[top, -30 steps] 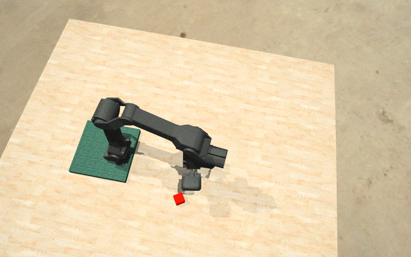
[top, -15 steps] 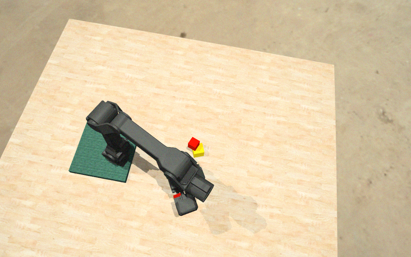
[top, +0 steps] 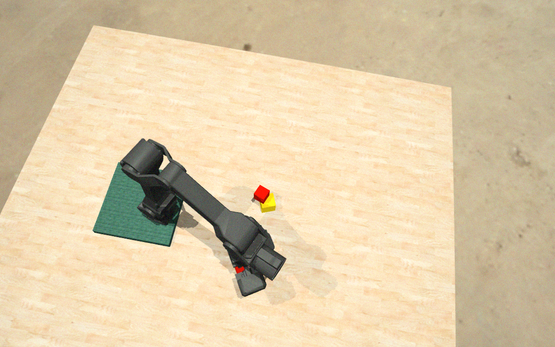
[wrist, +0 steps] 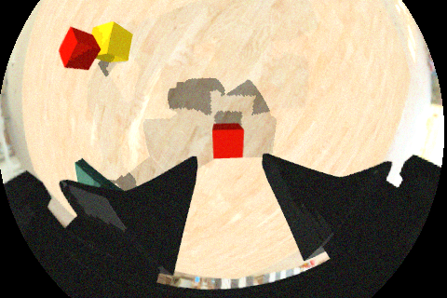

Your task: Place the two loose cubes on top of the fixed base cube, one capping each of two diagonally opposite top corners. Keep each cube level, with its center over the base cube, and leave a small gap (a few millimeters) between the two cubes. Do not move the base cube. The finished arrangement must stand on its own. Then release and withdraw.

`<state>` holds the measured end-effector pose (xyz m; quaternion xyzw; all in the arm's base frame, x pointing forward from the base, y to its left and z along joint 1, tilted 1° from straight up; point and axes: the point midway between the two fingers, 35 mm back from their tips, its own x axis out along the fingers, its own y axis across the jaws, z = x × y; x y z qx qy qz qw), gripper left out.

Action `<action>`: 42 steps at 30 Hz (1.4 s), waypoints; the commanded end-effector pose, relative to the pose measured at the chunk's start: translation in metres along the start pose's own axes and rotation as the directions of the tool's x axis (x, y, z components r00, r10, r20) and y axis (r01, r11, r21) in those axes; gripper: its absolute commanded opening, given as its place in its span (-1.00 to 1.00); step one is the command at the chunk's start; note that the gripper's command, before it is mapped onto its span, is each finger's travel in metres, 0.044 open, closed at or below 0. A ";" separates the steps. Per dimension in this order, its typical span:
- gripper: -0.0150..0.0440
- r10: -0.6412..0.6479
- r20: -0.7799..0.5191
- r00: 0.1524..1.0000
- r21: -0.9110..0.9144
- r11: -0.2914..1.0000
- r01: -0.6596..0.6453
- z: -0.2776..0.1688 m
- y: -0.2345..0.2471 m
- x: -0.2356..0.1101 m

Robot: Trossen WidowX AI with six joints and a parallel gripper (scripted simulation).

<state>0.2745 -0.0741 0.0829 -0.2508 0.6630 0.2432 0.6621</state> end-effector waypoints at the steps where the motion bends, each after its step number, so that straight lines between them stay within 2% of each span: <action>1: 0.41 -0.006 0.001 1.000 -0.003 1.000 0.006 0.000 -0.001 0.006; 30: 0.41 -0.006 0.001 1.000 -0.003 1.000 0.006 0.000 -0.001 0.051; 36: -0.13 -0.006 0.001 1.000 -0.003 1.000 0.006 0.000 -0.001 0.051; 42: -0.14 -0.014 0.013 1.000 -0.003 1.000 0.014 0.002 -0.002 0.048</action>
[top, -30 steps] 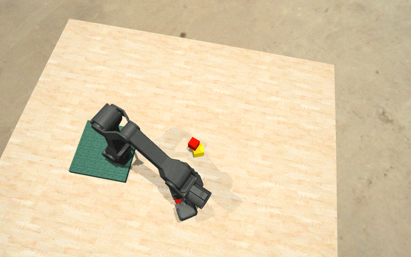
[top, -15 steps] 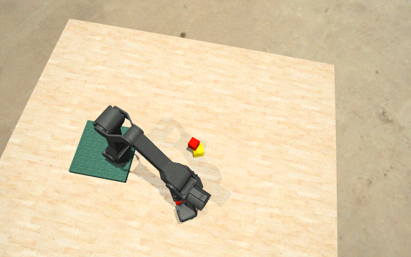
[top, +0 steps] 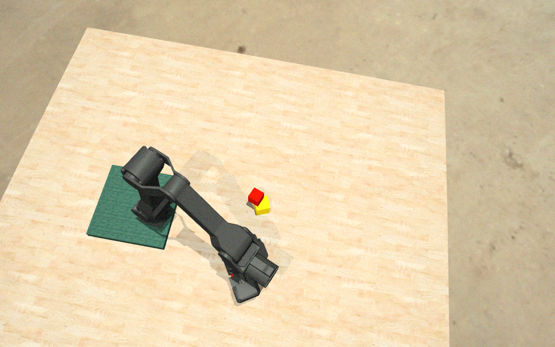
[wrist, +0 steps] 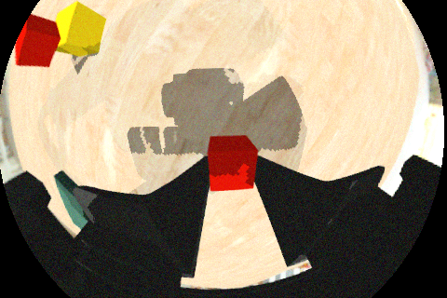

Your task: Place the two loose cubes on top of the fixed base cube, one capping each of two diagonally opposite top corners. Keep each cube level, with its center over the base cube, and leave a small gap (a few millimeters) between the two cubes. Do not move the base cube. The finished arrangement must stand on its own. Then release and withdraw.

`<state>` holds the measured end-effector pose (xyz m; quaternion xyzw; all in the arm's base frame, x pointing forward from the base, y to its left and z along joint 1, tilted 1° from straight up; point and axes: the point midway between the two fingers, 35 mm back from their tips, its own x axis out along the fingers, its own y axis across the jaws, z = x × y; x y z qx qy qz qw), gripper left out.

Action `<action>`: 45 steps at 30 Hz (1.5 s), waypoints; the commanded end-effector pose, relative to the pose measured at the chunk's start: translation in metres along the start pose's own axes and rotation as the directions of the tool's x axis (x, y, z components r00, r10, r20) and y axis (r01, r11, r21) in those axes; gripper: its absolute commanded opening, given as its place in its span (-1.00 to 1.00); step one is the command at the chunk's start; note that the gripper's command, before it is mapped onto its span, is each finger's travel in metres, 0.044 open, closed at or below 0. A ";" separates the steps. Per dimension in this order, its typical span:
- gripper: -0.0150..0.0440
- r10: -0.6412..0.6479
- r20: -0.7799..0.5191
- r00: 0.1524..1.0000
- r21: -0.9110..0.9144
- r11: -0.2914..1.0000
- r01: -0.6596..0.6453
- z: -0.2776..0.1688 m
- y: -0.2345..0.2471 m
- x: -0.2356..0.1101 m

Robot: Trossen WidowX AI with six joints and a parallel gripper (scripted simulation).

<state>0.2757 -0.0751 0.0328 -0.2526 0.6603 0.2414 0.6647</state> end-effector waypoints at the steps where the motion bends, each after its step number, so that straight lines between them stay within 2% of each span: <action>1: -0.14 -0.011 0.015 1.000 -0.002 1.000 0.011 0.003 -0.002 -0.004; 6: -0.14 -0.030 0.044 0.999 0.000 1.000 0.030 0.009 -0.006 -0.013; 45: -0.14 -0.015 0.021 1.000 -0.002 1.000 0.015 0.007 -0.007 -0.059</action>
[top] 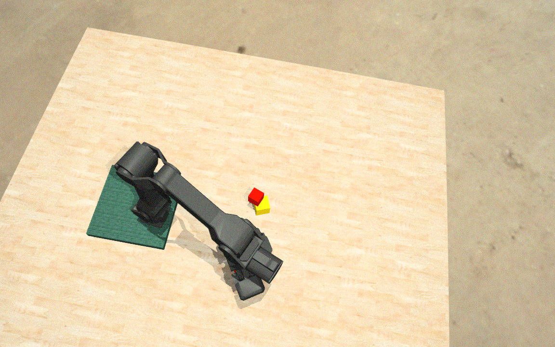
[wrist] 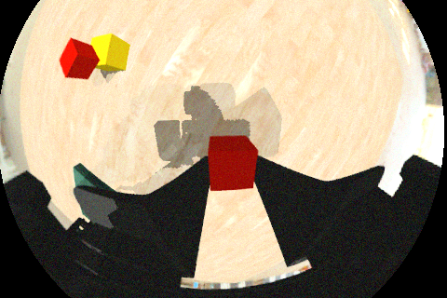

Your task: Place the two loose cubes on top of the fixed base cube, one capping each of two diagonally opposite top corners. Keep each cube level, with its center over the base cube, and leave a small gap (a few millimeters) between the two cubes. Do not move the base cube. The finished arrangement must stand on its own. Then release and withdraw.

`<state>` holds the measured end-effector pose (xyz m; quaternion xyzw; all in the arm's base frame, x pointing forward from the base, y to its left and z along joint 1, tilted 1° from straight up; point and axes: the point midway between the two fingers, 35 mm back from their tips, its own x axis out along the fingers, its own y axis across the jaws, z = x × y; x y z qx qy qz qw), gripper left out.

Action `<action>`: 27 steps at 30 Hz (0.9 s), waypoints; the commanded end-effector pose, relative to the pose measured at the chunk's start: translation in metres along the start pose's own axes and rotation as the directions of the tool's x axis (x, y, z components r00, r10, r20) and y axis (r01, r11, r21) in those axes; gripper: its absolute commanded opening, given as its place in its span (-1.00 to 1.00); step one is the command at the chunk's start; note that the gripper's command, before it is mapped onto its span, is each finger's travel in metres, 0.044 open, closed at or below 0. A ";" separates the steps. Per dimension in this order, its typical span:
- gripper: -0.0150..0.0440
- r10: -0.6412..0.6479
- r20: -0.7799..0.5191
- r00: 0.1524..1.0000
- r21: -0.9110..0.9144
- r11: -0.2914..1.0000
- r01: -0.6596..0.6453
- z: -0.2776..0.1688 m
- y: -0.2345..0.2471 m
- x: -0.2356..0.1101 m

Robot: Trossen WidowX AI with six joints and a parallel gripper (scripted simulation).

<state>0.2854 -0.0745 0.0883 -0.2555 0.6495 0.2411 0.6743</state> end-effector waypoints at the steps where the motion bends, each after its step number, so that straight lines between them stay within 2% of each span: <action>1: -0.14 0.000 -0.006 1.000 0.002 1.000 0.000 -0.001 0.000 -0.005; 27: -0.14 0.010 -0.021 1.000 0.001 1.000 -0.010 -0.004 0.003 -0.037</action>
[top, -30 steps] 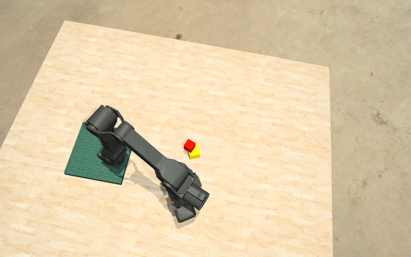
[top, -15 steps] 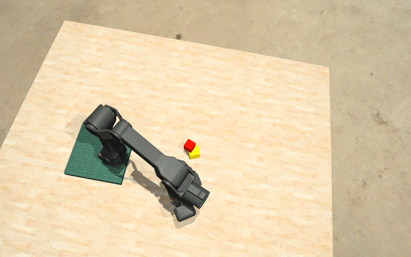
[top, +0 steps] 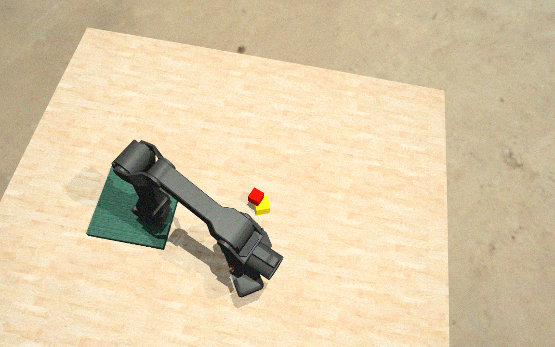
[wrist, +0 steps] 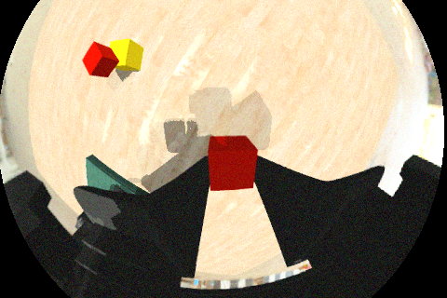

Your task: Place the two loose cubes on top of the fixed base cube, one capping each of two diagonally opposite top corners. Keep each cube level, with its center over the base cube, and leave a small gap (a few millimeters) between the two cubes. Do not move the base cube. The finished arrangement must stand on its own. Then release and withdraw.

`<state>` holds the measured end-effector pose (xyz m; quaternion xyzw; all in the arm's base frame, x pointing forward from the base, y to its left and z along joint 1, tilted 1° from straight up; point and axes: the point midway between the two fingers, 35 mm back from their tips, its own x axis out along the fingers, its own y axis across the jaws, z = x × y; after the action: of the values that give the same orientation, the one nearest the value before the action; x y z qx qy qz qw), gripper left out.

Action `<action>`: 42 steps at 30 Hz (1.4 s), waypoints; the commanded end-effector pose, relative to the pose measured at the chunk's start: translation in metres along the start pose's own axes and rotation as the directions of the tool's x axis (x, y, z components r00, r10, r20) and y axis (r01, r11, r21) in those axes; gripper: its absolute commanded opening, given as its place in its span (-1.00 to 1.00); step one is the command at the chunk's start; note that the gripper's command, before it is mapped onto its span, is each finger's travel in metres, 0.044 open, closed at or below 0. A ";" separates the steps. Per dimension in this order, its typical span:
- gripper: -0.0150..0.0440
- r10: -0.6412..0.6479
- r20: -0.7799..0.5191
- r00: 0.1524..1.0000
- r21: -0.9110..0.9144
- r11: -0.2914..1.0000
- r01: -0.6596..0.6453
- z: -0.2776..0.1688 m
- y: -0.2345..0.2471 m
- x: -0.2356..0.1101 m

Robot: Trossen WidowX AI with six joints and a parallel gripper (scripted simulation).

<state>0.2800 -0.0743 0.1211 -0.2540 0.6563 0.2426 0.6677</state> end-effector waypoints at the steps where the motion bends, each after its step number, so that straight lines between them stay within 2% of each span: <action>1: -0.14 0.000 -0.006 1.000 0.001 1.000 0.000 -0.001 0.000 -0.005; 17: -0.14 0.005 -0.013 1.000 0.009 1.000 -0.005 -0.002 0.004 -0.020; 42: -0.14 0.000 -0.008 1.000 0.338 0.941 0.003 0.064 0.044 -0.019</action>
<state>0.2964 -0.0074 0.1405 -0.1503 0.6878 0.1394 0.6963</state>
